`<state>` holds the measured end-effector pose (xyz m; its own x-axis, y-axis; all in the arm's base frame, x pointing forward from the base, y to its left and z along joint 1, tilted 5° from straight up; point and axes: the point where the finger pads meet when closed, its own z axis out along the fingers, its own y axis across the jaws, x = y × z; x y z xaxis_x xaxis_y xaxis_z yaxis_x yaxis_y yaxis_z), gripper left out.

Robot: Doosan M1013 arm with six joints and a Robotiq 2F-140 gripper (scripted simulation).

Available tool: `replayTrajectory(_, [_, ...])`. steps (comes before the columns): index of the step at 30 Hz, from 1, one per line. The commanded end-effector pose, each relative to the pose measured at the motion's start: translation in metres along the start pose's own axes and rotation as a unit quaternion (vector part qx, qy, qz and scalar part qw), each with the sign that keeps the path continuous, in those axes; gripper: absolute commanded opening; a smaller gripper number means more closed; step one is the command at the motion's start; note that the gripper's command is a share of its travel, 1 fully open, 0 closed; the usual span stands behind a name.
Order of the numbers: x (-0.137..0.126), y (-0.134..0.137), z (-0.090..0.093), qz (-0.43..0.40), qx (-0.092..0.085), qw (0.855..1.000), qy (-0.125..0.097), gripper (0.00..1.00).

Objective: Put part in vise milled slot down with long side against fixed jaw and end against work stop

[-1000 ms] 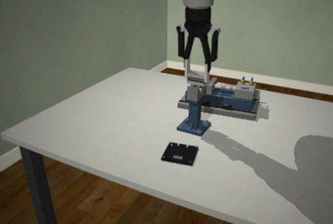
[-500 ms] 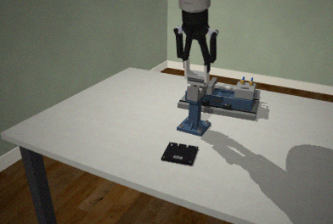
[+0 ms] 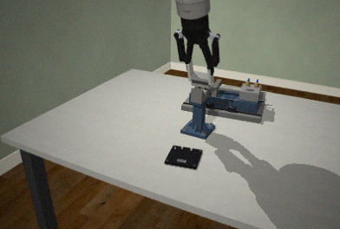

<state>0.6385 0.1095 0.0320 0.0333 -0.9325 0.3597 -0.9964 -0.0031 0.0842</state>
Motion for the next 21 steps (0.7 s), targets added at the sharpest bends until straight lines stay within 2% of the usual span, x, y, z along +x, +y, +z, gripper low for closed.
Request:
replayTrajectory(1, [-0.0025,-0.0002,0.0008,0.002,-0.001,1.000,0.022,0.00])
replayTrajectory(13, [-0.0063,-0.0003,0.0013,0.002,-0.001,0.995,0.097,0.00])
replayTrajectory(15, [-0.0063,-0.0003,0.0013,0.002,-0.001,0.995,0.097,0.00])
replayTrajectory(21, [-0.0081,-0.0003,0.0017,0.002,-0.002,0.991,0.133,0.00])
